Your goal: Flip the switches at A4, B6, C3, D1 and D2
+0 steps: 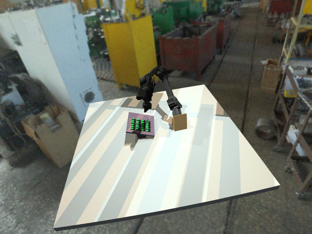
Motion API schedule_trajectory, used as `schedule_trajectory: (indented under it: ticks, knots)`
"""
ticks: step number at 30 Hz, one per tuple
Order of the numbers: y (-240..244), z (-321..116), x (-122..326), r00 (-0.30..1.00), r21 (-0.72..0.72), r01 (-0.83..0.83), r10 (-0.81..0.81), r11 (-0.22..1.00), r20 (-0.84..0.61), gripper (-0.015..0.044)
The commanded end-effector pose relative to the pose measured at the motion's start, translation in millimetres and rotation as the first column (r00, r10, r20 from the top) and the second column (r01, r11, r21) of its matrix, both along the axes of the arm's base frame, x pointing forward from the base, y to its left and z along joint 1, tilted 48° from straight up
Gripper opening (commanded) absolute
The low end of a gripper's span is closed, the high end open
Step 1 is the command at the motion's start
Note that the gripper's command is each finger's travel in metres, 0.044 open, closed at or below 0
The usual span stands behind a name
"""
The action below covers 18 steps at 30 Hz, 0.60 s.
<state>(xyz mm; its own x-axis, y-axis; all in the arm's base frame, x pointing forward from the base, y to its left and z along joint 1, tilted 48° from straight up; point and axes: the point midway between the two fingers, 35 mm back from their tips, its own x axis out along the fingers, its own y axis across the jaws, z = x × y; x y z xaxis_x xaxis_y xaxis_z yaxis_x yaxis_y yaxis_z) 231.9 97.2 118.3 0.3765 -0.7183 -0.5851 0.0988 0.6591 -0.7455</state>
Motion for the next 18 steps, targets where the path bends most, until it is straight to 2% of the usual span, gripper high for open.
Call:
schedule_trajectory:
  ticks: [1, 9, 15, 18]
  knots:
    - [-1, -1, 2, 1.000, 0.002, 0.000, 0.000, 1.000, -0.001, 0.0374]
    - [-49, -21, 91, 1.000, 0.027, 0.007, -0.007, 1.000, 0.011, 0.0164]
    - [-64, -27, 104, 1.000, 0.024, 0.015, -0.016, 1.000, 0.009, 0.0006]
    - [-81, -41, 113, 1.000, 0.025, 0.028, -0.028, 0.999, -0.001, 0.0000]
